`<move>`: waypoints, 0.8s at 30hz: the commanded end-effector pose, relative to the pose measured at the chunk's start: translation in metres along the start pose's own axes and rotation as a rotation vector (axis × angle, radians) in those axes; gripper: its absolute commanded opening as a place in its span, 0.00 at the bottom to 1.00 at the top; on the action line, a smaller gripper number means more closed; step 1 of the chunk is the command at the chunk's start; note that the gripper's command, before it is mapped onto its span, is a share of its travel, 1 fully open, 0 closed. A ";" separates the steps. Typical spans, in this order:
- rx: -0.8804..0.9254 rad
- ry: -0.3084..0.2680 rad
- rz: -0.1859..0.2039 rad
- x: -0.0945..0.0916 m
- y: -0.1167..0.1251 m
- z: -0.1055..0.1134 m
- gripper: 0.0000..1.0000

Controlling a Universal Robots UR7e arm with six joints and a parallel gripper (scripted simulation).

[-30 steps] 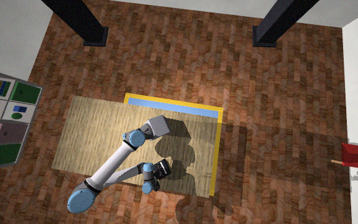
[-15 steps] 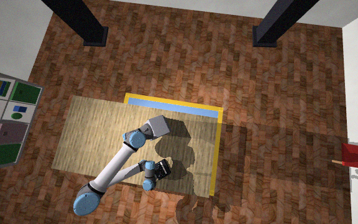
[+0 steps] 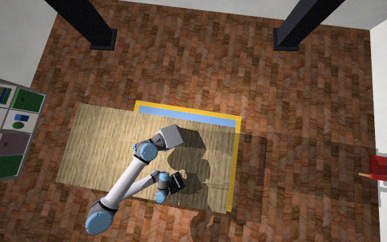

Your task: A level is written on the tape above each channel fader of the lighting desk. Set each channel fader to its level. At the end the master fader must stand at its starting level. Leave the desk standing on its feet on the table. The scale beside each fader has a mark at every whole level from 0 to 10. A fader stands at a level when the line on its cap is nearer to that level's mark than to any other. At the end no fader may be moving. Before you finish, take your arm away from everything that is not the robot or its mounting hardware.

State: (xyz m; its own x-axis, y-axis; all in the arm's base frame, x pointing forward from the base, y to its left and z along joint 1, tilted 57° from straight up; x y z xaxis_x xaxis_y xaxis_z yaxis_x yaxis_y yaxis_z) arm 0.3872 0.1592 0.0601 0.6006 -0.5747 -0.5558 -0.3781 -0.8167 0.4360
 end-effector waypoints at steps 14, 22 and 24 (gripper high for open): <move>0.443 0.003 0.020 0.009 0.012 0.006 1.00; 0.462 0.004 0.020 0.009 0.013 0.006 1.00; 0.462 0.004 0.020 0.009 0.013 0.006 1.00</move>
State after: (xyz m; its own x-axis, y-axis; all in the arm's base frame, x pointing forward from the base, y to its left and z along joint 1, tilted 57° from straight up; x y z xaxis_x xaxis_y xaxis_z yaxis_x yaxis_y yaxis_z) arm 0.3827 0.1436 0.0558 0.5935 -0.5889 -0.5486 -0.6560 -0.7489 0.0941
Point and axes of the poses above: the point where the finger pads meet when closed, its own x axis out along the fingers, its own y axis across the jaws, z = x × y, the point moved 6 cm from there along -x, back along the fingers, and after that the axes turned 2 degrees about -x, right-handed, at the moved point
